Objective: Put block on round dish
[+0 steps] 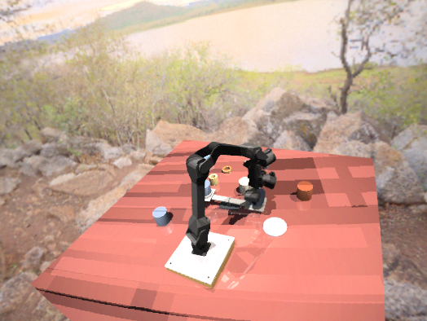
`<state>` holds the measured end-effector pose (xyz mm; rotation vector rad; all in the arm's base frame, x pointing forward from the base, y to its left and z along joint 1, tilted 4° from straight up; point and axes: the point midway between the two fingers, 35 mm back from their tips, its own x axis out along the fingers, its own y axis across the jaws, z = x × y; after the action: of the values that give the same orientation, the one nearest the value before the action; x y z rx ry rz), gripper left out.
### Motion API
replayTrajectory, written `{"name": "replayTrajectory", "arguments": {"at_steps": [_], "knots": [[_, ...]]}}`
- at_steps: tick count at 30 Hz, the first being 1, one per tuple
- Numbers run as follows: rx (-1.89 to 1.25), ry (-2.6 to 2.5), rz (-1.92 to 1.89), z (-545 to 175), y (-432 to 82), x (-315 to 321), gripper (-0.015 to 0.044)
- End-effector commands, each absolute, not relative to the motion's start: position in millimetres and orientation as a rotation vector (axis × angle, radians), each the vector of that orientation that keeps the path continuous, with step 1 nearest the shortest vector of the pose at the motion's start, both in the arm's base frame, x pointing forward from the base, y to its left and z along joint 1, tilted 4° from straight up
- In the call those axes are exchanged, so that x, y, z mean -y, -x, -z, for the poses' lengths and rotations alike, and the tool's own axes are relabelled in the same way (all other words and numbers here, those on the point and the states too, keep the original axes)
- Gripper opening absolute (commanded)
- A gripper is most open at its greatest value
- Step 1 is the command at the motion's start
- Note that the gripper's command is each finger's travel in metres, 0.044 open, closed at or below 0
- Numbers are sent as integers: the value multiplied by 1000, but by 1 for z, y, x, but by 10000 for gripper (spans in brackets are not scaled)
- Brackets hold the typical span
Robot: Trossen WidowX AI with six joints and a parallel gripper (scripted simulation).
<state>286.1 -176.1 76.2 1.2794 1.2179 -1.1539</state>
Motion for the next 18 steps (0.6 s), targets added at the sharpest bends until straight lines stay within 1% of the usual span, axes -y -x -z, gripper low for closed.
{"name": "replayTrajectory", "arguments": {"at_steps": [1,18], "knots": [[-1204,-1277,1148,-85,-289,179,0],[-1204,-1276,1148,-107,-290,181,0]]}}
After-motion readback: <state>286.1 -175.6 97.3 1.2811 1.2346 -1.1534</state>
